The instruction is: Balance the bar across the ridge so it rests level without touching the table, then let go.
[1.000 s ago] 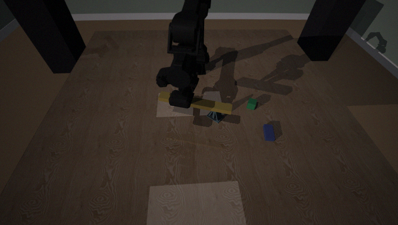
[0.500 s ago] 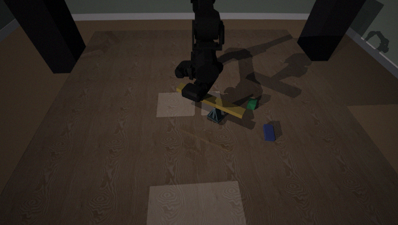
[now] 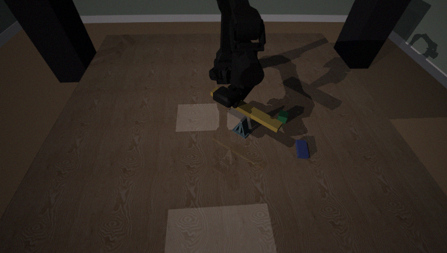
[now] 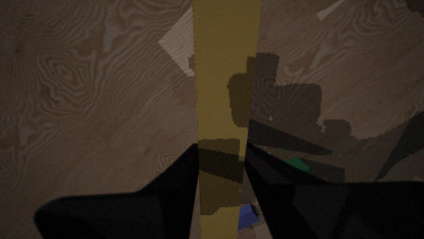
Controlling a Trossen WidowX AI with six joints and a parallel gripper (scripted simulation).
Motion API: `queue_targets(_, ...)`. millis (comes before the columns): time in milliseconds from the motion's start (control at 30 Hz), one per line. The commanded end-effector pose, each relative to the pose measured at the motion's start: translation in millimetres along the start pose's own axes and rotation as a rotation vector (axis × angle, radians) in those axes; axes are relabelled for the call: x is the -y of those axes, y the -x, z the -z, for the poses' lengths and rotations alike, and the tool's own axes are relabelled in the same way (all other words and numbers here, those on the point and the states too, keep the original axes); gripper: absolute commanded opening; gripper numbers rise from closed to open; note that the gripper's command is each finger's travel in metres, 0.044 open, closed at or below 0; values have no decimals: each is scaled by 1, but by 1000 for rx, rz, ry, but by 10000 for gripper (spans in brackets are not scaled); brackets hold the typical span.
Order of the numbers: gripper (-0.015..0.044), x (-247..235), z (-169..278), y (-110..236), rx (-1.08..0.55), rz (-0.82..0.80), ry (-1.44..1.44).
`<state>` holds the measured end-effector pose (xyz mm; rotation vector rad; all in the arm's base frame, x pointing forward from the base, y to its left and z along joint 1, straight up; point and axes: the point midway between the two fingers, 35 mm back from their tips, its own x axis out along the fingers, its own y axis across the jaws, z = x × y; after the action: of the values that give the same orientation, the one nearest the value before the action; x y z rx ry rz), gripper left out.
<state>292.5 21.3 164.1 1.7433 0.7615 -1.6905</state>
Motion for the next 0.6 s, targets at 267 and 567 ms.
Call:
queue_targets(267, 0, 3, 1, -17, -1, 0, -10)
queue_targets(567, 0, 3, 1, -32, -1, 0, -12)
